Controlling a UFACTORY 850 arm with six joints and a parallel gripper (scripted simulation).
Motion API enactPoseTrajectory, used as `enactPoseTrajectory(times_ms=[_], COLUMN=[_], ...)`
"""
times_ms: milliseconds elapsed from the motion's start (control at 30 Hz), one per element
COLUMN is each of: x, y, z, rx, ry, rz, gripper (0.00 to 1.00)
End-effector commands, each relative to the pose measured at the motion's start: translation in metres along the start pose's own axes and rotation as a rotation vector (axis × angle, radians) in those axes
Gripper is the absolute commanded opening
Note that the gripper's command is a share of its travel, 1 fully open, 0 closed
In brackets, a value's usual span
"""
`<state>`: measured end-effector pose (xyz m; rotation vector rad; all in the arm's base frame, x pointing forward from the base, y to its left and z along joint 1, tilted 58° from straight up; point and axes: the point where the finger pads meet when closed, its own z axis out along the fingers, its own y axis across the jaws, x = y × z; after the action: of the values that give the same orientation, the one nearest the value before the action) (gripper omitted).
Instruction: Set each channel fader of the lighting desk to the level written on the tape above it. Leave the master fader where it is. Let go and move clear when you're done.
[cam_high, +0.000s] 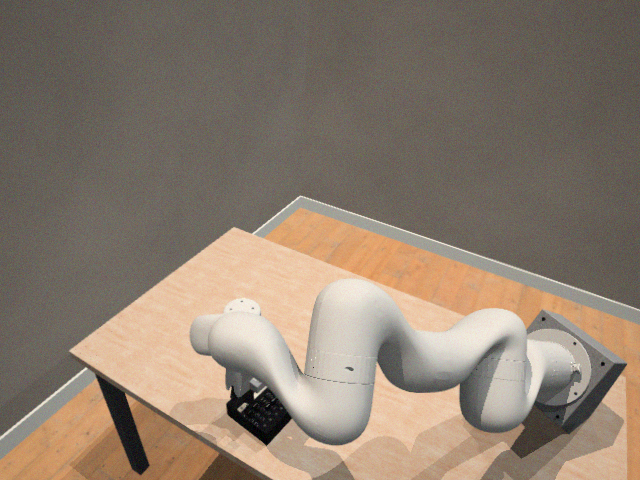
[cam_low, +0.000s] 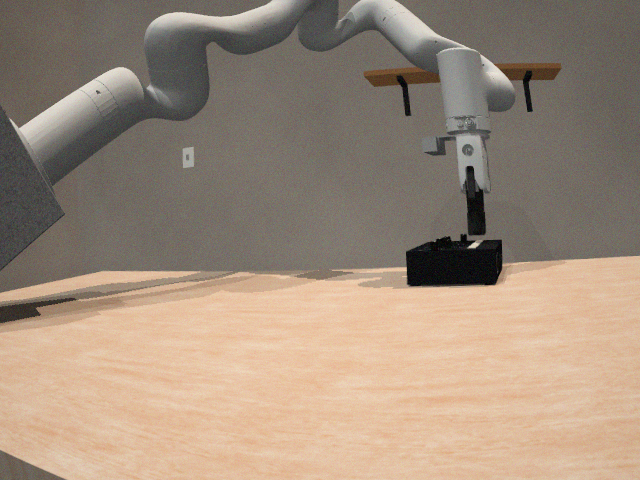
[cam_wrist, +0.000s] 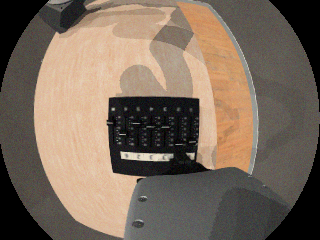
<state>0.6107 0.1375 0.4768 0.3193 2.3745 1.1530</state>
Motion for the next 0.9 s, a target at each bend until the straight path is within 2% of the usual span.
enactPoseTrajectory(times_ms=[0,867], x=[-0.0006,-0.0005], y=[0.0004,0.0004], z=[0.0027,0.0072], rx=[0.000,0.000], ry=[-0.001,-0.001], rz=[-0.001,-0.001], gripper=[0.00,0.00])
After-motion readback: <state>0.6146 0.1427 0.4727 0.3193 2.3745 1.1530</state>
